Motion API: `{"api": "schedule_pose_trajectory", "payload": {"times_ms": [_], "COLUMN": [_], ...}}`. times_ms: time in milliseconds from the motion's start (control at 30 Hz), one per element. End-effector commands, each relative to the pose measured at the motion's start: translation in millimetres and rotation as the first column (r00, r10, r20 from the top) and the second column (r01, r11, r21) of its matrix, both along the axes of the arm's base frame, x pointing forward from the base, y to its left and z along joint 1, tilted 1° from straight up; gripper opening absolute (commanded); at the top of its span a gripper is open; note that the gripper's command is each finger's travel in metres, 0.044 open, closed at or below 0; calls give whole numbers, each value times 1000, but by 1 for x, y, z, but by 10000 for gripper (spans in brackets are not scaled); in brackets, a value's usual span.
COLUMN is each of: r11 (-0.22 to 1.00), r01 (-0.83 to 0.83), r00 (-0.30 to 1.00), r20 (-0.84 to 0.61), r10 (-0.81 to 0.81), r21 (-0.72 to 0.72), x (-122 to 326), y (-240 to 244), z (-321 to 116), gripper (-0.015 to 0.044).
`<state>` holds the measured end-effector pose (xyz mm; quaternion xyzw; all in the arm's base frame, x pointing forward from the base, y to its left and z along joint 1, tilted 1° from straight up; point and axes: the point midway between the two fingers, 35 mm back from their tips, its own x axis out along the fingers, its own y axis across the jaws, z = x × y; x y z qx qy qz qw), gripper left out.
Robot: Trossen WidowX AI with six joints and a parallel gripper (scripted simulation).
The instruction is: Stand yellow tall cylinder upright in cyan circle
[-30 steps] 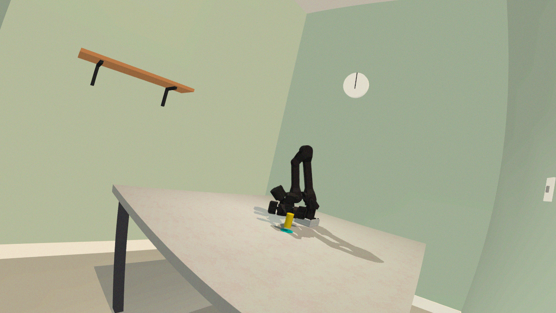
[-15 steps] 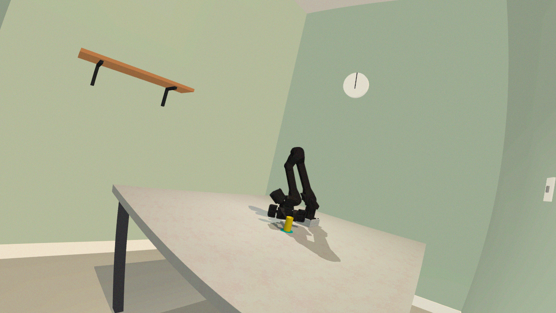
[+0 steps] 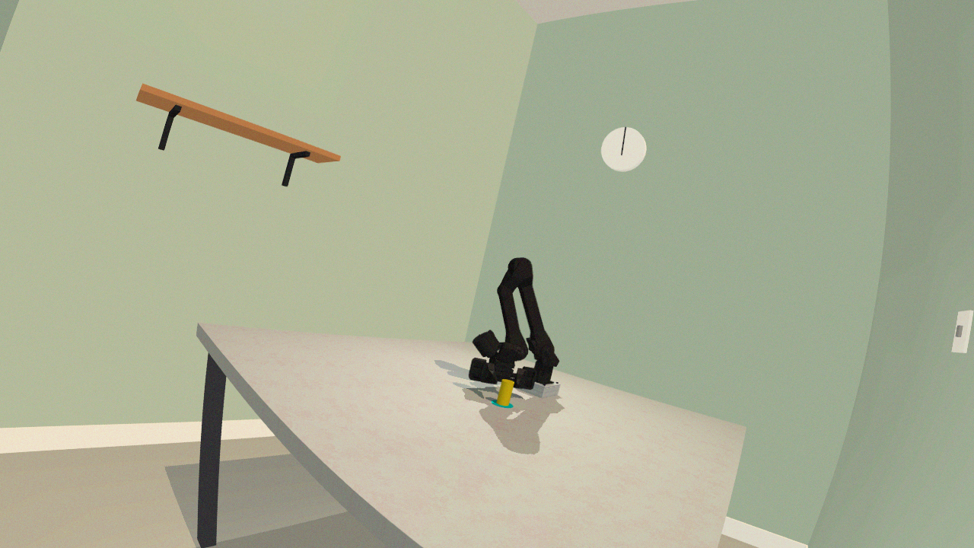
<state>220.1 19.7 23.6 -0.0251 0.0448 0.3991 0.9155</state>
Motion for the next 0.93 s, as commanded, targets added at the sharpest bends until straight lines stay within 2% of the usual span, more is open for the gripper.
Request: {"api": "schedule_pose_trajectory", "payload": {"times_ms": [0, 67, 900], "r11": [1000, 1000, 1000], "r01": [-2, -2, -7], "r00": [1000, 1000, 1000], "r20": [8, 8, 9], "r10": [2, 2, 7], "r21": [-4, -4, -6], "x": [0, 0, 9], "y": [0, 0, -5], "z": [0, 0, 47], "gripper": [368, 400, 400]}}
